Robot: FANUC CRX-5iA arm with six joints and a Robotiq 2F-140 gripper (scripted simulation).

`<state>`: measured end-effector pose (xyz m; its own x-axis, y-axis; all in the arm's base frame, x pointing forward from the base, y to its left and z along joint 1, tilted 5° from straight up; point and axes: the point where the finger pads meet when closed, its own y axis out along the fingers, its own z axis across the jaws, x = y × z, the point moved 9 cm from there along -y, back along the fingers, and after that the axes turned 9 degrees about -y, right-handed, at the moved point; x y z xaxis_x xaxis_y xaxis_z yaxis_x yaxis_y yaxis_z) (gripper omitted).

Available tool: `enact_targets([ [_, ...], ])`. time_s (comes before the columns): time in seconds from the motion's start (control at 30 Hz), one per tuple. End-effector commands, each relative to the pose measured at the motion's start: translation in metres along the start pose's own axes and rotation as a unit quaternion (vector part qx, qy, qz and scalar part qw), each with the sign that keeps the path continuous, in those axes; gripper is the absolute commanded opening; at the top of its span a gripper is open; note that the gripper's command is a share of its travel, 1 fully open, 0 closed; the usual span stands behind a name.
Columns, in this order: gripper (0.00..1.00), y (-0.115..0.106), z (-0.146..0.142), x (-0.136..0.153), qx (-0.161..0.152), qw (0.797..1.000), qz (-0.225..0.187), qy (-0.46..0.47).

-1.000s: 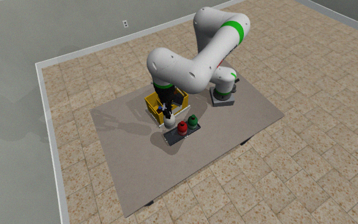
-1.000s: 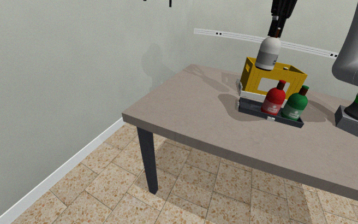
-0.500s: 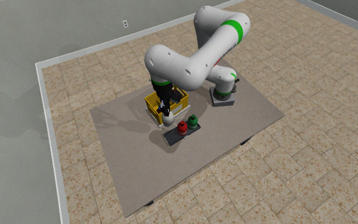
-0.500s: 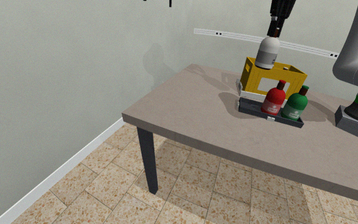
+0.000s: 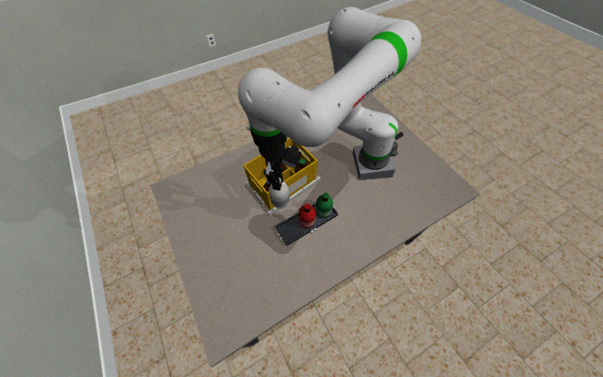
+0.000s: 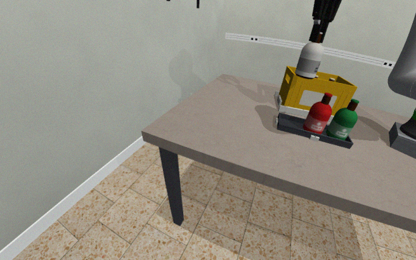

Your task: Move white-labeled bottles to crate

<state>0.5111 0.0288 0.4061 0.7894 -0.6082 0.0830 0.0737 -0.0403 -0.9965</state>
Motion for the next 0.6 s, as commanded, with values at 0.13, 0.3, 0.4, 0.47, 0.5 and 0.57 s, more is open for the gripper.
enact_targets([
  [0.13, 0.10, -0.001, -0.009, 0.006, 0.001, 1.000, -0.001, 0.000],
  [0.3, 0.10, -0.001, -0.018, 0.013, 0.001, 1.000, -0.001, 0.000],
  [0.4, 0.10, -0.001, -0.024, 0.017, 0.001, 1.000, -0.001, 0.000],
  [0.47, 0.10, -0.001, -0.028, 0.019, 0.001, 1.000, -0.001, 0.000],
  [0.5, 0.10, -0.001, -0.028, 0.019, 0.001, 1.000, -0.001, 0.000],
  [0.57, 0.10, -0.001, -0.029, 0.021, 0.001, 1.000, -0.001, 0.000],
])
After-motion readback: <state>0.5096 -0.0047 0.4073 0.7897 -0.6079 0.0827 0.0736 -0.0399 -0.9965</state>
